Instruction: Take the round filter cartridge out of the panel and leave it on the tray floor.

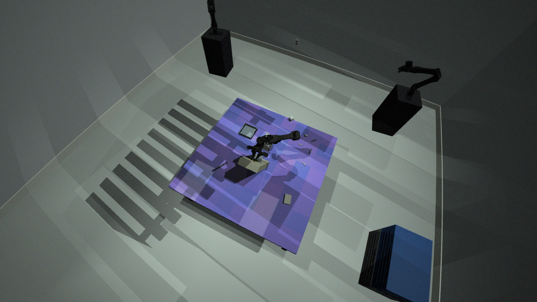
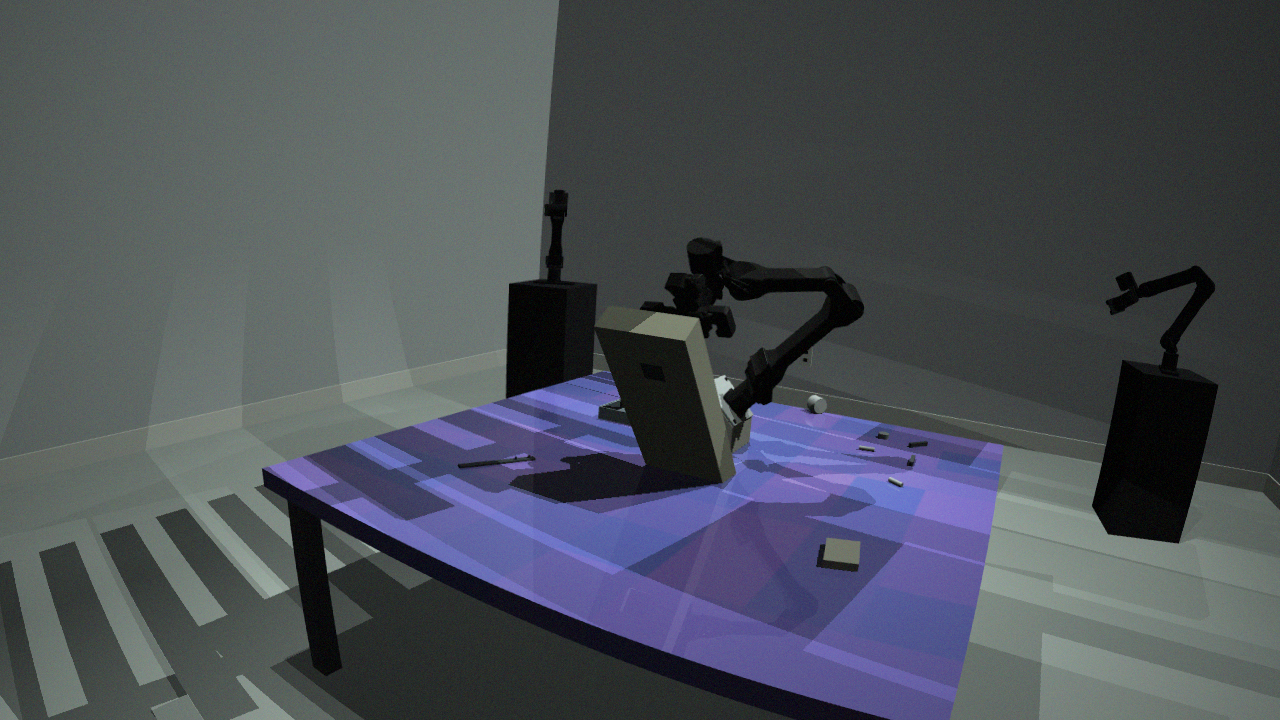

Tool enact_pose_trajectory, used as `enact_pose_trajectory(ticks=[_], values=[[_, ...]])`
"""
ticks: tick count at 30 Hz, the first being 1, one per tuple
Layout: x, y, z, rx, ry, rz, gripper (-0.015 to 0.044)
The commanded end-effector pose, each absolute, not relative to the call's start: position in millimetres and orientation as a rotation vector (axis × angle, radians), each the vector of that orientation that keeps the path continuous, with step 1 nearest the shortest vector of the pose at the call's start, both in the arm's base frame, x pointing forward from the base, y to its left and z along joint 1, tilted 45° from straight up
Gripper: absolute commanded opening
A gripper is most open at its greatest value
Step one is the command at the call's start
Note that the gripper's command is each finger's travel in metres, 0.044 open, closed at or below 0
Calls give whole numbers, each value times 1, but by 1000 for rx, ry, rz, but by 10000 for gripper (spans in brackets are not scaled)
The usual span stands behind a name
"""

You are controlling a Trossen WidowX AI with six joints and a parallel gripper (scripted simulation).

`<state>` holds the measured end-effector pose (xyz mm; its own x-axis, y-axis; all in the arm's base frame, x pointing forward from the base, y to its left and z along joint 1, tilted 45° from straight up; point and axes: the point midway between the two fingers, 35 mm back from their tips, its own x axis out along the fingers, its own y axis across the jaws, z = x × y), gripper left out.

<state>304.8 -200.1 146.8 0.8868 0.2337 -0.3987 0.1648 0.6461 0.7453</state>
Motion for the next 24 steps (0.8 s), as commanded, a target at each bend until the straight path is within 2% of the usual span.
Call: enact_pose_trajectory(ticks=[1,24], values=[[304,-199,140,895,506,35,106],[303,-198,136,895,506,35,106]])
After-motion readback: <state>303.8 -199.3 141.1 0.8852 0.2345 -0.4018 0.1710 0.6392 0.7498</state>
